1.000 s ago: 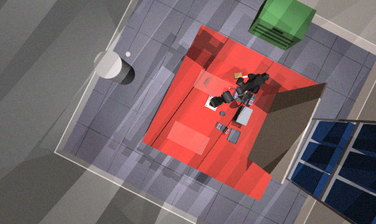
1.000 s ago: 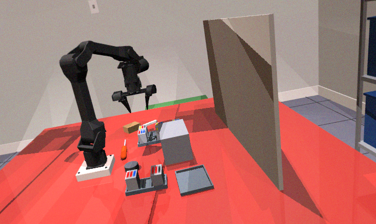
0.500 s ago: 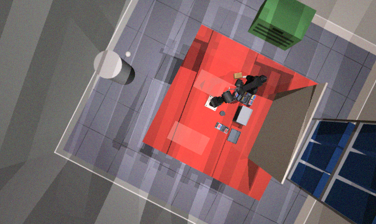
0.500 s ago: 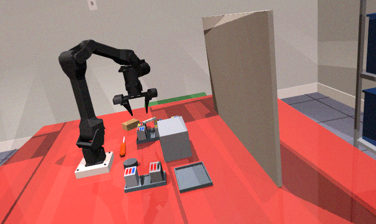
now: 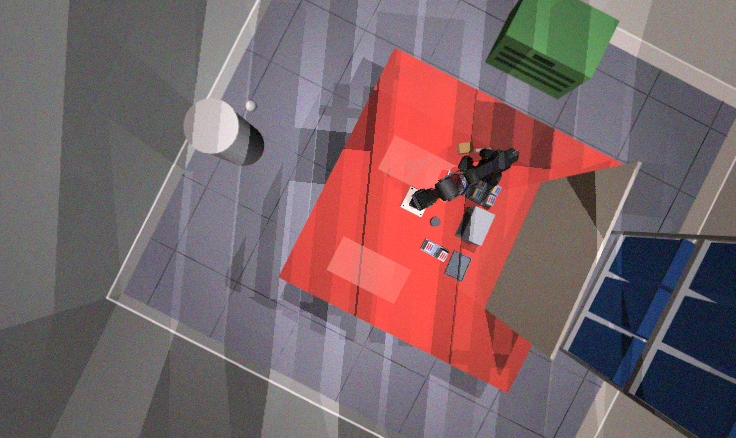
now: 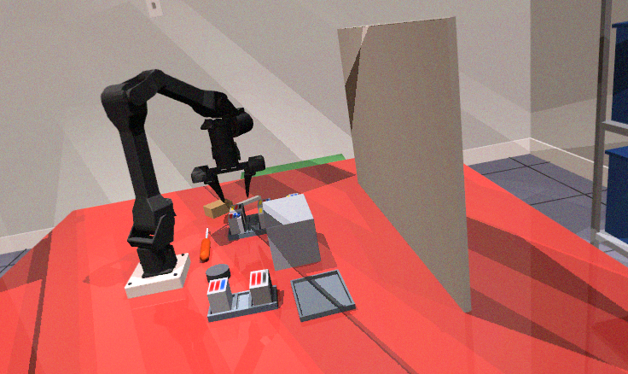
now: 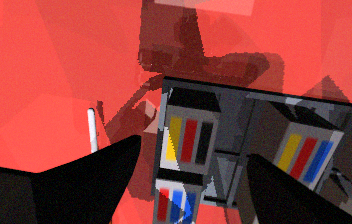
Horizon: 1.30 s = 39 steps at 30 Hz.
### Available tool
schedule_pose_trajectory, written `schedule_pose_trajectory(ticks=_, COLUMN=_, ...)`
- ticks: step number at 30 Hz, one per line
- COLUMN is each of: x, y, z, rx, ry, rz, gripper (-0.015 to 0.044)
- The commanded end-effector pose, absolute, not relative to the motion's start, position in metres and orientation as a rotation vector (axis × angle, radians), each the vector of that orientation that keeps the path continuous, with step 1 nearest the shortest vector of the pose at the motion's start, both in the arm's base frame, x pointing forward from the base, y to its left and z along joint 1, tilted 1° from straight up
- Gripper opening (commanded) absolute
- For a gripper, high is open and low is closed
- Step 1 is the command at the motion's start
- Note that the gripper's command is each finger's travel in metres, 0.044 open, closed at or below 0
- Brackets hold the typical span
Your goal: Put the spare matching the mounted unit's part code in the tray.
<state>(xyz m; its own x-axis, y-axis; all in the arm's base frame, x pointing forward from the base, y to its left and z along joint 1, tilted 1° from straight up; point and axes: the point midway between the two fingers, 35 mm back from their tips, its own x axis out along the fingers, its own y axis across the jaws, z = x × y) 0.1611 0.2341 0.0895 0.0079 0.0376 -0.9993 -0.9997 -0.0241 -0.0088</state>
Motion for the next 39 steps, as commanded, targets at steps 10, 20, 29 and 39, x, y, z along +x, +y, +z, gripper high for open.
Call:
schedule_pose_trajectory(ticks=10, x=0.161, y=0.234, z=0.067, rx=-1.208, ry=1.163, rz=1.242, gripper=0.0300)
schedule_pose_trajectory(ticks=20, x=0.160, y=0.234, z=0.050, rx=-1.208, ry=1.163, rz=1.243, gripper=0.0300)
schedule_pose_trajectory(ticks=29, x=0.159, y=0.232, z=0.036, rx=-1.208, ry=1.164, rz=1.243, gripper=0.0300)
schedule_pose_trajectory(ticks=39, x=0.159, y=0.232, z=0.035, rx=-1.205, ry=1.167, rz=1.239, gripper=0.0221)
